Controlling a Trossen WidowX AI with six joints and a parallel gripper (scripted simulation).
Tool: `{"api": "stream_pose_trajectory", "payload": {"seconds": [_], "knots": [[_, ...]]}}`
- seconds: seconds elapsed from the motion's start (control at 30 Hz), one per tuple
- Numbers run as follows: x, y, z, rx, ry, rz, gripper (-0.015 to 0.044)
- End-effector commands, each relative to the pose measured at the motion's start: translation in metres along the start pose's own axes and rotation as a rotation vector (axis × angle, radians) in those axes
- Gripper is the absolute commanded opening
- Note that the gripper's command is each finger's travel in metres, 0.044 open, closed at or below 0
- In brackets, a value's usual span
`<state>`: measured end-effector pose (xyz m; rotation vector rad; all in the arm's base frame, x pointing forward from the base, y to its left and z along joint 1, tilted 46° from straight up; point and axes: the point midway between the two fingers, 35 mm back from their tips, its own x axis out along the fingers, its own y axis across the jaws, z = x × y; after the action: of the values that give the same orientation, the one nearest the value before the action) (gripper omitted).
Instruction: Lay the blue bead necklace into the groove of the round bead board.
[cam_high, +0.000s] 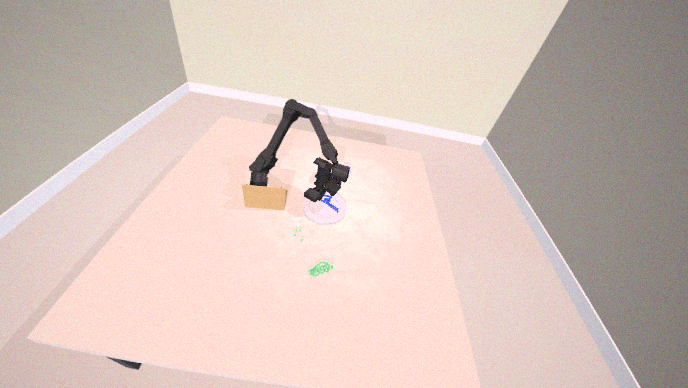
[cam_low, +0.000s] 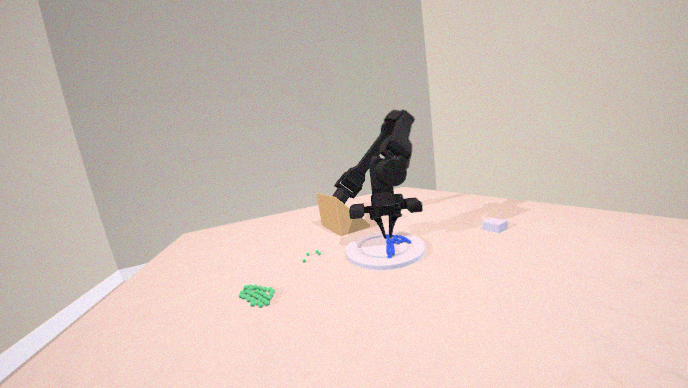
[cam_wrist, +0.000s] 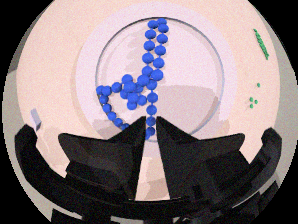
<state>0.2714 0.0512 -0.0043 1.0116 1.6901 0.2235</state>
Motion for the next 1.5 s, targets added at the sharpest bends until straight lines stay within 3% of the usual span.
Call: {"api": "stream_pose_trajectory", "payload": {"seconds": [0.0, 1.23, 1.47], "knots": [[-0.001, 0.000, 0.000, 0.000, -0.001, 0.000, 0.0000], [0.002, -0.019, -0.026, 0.006, 0.001, 0.004, 0.0000], [-0.002, -0.018, -0.025, 0.002, -0.001, 0.004, 0.0184]]}}
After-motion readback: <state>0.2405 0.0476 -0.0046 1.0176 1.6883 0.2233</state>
